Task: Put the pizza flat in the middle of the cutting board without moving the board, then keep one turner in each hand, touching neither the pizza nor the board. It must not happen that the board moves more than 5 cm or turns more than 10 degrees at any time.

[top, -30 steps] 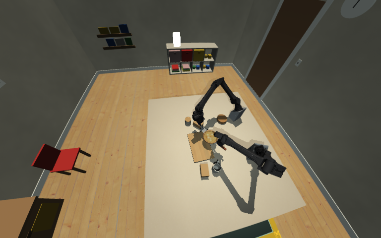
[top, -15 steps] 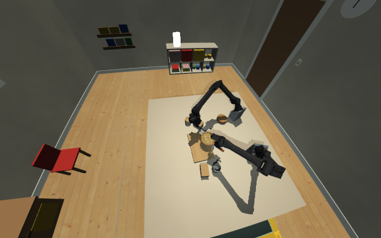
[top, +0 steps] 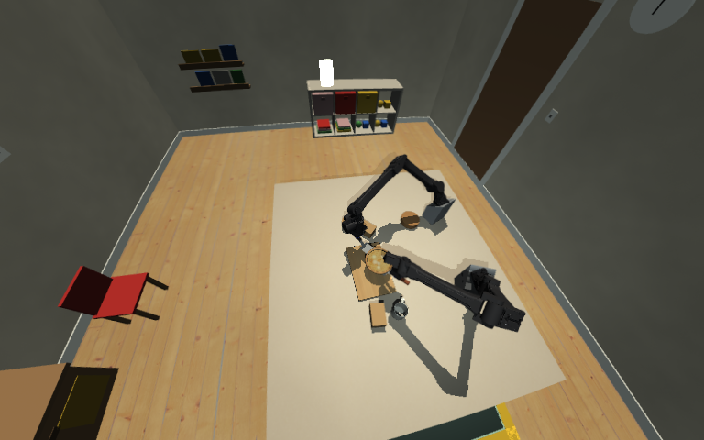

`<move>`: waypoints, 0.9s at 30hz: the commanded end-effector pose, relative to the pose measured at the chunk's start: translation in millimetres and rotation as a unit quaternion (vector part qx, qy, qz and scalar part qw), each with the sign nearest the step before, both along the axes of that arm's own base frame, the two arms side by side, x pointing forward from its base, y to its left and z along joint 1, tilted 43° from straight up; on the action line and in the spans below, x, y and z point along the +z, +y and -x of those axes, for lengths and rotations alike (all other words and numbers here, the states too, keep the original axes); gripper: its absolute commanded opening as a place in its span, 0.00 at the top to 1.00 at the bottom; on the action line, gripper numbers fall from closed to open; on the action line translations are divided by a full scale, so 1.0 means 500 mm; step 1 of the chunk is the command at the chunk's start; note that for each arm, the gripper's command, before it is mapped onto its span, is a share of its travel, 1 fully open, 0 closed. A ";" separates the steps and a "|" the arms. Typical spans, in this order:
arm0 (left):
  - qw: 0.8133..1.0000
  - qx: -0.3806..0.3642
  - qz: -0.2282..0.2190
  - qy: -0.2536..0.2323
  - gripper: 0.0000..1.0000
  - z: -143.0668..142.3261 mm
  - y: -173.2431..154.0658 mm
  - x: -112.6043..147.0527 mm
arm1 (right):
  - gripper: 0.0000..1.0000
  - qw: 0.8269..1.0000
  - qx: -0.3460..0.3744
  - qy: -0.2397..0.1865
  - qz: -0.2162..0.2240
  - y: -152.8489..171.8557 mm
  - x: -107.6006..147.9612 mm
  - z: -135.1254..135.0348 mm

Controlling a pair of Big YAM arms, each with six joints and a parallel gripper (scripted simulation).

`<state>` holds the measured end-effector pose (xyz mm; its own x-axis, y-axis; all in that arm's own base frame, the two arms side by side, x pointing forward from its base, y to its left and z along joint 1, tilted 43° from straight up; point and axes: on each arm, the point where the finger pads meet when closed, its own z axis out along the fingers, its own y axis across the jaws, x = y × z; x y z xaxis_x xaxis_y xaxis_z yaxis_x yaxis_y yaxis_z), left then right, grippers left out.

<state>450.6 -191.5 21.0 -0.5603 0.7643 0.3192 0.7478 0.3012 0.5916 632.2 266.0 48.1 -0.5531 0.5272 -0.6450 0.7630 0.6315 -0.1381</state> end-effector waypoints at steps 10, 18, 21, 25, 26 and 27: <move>0.999 -0.006 0.022 -0.026 0.94 -0.021 -0.047 0.027 | 0.94 0.998 0.056 -0.001 0.000 0.145 0.042 -0.056; 0.999 -0.007 0.032 -0.040 0.94 -0.045 -0.068 0.078 | 0.94 0.998 0.068 0.009 0.009 0.179 0.050 -0.093; 0.999 -0.007 0.024 -0.029 0.94 -0.043 -0.069 0.053 | 0.94 0.997 0.071 0.007 0.008 0.190 0.056 -0.106; 0.998 -0.019 0.035 -0.043 0.94 -0.055 -0.079 0.081 | 0.94 0.998 0.067 -0.009 -0.004 0.188 0.105 -0.101; 0.998 -0.019 0.035 -0.044 0.94 -0.056 -0.080 0.082 | 0.94 0.998 0.067 -0.012 -0.006 0.190 0.111 -0.103; 0.998 -0.019 0.035 -0.044 0.94 -0.056 -0.079 0.082 | 0.94 0.998 0.066 -0.014 -0.007 0.191 0.113 -0.104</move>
